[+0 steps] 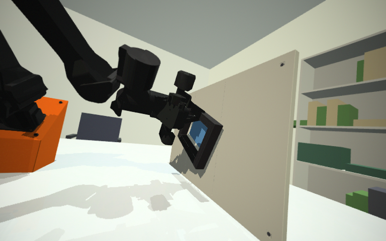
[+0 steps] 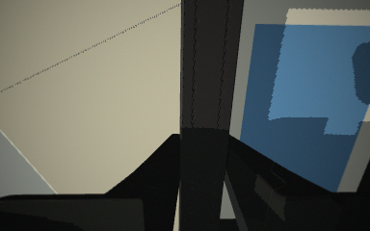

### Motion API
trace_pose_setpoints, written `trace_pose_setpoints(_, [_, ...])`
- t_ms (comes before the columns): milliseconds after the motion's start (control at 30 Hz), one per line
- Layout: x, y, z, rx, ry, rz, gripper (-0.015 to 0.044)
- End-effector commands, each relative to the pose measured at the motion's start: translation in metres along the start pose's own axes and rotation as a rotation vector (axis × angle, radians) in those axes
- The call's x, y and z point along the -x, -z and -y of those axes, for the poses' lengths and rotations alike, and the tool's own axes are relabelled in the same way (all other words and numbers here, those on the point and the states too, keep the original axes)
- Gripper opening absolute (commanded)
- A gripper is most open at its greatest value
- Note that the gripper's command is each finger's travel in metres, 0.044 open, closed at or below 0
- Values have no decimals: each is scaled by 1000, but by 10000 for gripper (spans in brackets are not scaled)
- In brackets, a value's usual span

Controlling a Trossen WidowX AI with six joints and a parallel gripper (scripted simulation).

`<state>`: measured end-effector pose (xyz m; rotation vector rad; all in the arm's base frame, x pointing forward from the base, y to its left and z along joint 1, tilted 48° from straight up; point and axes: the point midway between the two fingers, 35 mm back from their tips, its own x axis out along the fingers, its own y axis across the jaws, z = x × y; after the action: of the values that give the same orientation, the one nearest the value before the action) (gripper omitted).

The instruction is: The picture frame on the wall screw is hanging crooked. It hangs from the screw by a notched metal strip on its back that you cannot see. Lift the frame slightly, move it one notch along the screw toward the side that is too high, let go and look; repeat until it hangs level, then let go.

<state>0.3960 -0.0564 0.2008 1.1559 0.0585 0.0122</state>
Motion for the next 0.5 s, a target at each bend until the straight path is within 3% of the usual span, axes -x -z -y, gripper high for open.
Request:
trace_pose_setpoints(0, [-1,0,-5,-1,-14,-3,0])
trace_pose_setpoints(467, [-1,0,-7,-1,-14,-3,0])
